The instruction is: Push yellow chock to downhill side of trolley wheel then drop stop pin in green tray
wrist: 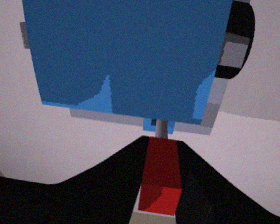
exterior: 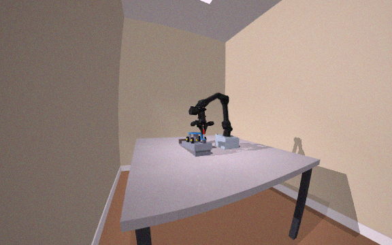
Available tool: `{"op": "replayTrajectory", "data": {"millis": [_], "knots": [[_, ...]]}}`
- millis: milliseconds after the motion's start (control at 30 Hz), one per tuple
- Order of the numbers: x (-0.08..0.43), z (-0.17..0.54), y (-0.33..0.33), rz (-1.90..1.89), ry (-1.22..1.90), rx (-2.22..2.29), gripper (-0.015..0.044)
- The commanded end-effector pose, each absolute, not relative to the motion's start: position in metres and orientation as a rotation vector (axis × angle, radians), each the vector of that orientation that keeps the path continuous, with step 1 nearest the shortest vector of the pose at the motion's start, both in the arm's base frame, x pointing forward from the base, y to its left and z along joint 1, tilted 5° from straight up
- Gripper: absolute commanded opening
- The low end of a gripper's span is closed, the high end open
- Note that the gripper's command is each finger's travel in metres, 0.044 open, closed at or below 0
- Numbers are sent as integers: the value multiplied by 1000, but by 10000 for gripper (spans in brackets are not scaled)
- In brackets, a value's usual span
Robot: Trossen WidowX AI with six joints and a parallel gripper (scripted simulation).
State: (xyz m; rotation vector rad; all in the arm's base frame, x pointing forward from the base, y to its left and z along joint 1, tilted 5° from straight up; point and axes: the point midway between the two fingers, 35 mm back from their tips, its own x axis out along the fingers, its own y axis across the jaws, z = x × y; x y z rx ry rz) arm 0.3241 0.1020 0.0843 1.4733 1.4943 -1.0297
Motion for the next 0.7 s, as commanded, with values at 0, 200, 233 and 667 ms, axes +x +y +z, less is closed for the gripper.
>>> {"op": "replayTrajectory", "data": {"millis": [0, 200, 233, 667], "knots": [[325, 89, 102, -1018, 1501, 1475, 0], [325, 94, 101, -1018, 1501, 1475, 0], [325, 95, 101, -1018, 1501, 1475, 0], [326, 104, 106, -1017, 1501, 1475, 0]]}}
